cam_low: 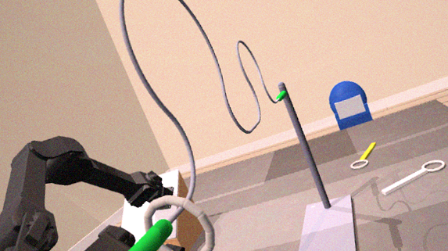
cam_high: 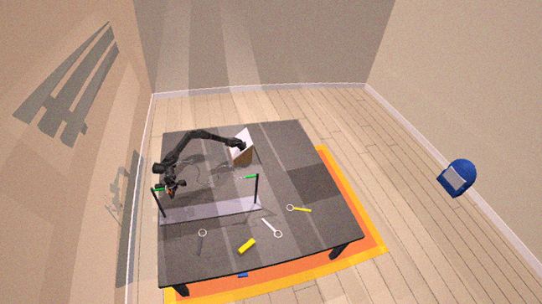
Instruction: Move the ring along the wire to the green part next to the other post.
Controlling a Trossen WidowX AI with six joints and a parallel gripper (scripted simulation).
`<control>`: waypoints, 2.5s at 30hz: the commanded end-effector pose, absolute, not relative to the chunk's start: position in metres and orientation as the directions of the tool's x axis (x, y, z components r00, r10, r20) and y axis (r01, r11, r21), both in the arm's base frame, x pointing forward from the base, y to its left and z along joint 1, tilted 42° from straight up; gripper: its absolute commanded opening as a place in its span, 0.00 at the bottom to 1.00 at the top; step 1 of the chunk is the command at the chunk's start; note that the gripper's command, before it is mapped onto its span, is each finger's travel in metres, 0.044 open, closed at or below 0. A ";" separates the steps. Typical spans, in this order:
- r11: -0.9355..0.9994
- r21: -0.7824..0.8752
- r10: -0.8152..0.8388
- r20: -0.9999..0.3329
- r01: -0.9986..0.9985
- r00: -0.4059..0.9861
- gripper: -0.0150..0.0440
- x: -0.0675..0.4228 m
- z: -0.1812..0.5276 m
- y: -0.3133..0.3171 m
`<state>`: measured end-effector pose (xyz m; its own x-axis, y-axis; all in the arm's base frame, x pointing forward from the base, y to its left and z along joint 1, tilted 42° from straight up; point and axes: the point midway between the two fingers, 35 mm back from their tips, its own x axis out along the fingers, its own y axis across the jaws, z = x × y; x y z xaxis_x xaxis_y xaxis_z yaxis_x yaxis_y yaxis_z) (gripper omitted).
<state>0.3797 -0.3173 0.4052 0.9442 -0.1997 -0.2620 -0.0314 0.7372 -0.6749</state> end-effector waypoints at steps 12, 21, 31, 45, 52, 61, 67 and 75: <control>0.784 -0.620 -0.225 -0.347 -0.043 0.910 0.00 0.367 0.397 -0.292; 0.855 -0.516 -0.172 -0.383 -0.056 0.908 0.00 0.366 0.384 -0.275; 0.941 -0.330 -0.078 -0.424 -0.073 0.902 0.00 0.364 0.370 -0.247; 0.995 -0.022 0.074 -0.448 -0.094 0.891 0.00 0.361 0.361 -0.203; 0.989 0.110 0.139 -0.444 -0.100 0.885 0.00 0.359 0.362 -0.184; 0.964 0.245 0.204 -0.430 -0.104 0.879 0.00 0.357 0.365 -0.165; 0.939 0.329 0.244 -0.417 -0.105 0.875 0.00 0.356 0.368 -0.153; 0.900 0.423 0.290 -0.398 -0.106 0.871 0.00 0.354 0.374 -0.139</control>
